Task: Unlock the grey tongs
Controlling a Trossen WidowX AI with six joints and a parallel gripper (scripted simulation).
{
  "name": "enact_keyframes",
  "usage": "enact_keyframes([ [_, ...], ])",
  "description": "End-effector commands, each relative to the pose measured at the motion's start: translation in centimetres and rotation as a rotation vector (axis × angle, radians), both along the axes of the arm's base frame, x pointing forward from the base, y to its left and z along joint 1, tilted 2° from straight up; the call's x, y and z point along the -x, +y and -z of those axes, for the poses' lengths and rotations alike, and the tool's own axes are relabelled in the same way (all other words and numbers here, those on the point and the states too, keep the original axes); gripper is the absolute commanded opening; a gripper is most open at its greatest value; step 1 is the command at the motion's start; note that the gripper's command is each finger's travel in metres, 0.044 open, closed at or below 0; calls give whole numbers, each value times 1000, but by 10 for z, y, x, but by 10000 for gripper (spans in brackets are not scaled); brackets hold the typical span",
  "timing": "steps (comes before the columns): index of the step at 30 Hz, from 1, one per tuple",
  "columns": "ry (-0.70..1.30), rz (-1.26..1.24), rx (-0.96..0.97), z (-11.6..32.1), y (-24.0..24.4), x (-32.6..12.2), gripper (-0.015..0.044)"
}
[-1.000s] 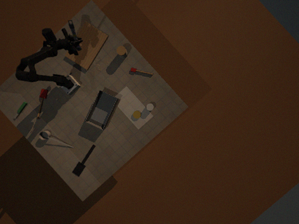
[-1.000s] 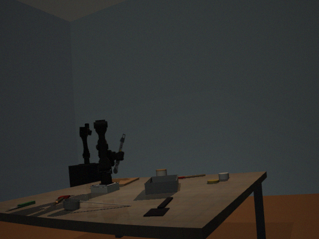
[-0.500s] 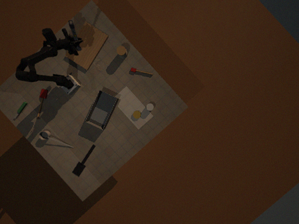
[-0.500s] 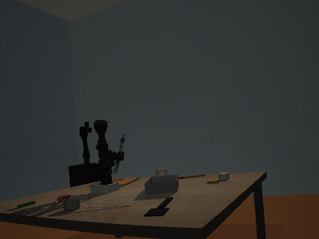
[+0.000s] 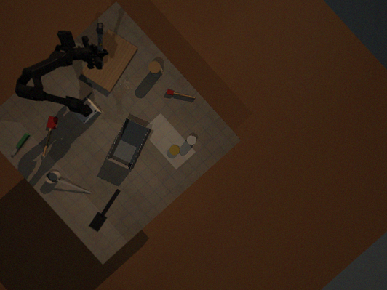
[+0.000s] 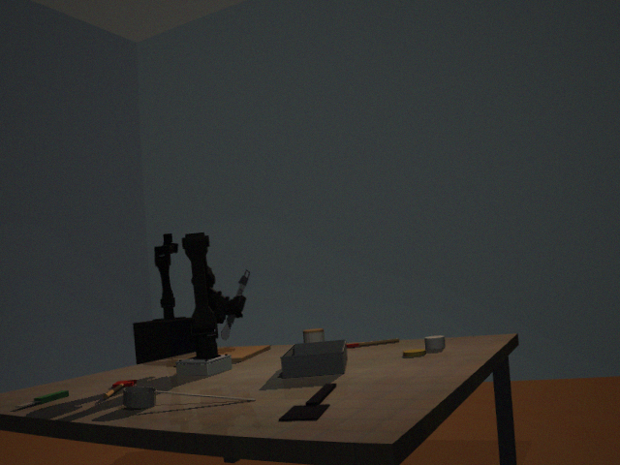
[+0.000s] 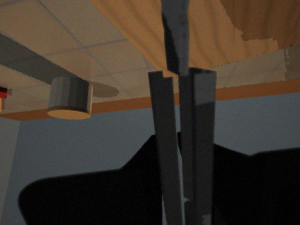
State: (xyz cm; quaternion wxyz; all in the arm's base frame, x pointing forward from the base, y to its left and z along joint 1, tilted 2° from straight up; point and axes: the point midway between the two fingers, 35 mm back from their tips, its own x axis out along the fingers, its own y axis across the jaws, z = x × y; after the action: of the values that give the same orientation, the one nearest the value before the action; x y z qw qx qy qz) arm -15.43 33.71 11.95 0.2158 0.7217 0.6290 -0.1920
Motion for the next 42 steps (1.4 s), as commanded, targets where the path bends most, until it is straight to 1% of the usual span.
enact_keyframes([
  [1, 12, -3, 47, -1, 8, 3, -150],
  [20, 32, -14, 380, 18, 22, 2, -150],
  [42, 134, 35, 777, 25, 18, -9, -150],
])
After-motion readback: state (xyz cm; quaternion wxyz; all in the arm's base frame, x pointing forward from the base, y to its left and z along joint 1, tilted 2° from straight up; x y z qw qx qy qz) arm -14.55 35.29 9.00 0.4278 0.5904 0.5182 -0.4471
